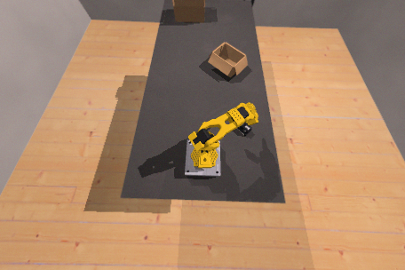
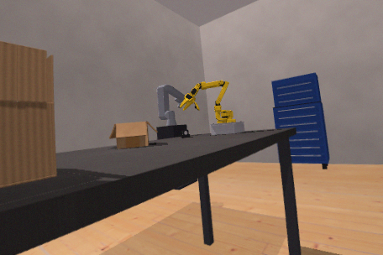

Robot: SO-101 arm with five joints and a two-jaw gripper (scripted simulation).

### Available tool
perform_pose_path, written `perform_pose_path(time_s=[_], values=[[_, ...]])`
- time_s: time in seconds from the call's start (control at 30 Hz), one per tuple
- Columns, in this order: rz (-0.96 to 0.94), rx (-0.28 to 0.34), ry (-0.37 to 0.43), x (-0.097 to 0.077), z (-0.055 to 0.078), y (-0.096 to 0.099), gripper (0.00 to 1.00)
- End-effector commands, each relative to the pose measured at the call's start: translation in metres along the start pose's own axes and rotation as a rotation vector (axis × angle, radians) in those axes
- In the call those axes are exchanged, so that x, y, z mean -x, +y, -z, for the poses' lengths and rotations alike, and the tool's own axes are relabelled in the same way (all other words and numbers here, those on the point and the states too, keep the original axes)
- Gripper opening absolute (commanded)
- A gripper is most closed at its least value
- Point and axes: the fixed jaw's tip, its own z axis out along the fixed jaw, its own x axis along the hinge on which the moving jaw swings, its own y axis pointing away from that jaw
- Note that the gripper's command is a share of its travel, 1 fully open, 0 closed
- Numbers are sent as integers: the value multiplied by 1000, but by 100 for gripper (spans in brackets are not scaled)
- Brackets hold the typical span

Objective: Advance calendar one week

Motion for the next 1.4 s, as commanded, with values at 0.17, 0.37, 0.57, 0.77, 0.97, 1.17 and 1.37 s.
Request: perform_pose_path(time_s=[0.17, 0.37, 0.57, 0.77, 0.97, 1.17, 1.37], values=[[-362, 42, -52, -5, 1, 4, 35], [-558, 71, -74, -7, 1, 5, 35], [-733, 100, -90, -8, 1, 6, 35], [-900, 131, -102, -9, 1, 7, 35], [-980, 148, -106, -10, 0, 8, 35], [-1051, 163, -110, -10, 0, 8, 35], [-1073, 167, -111, -11, 0, 8, 35]])
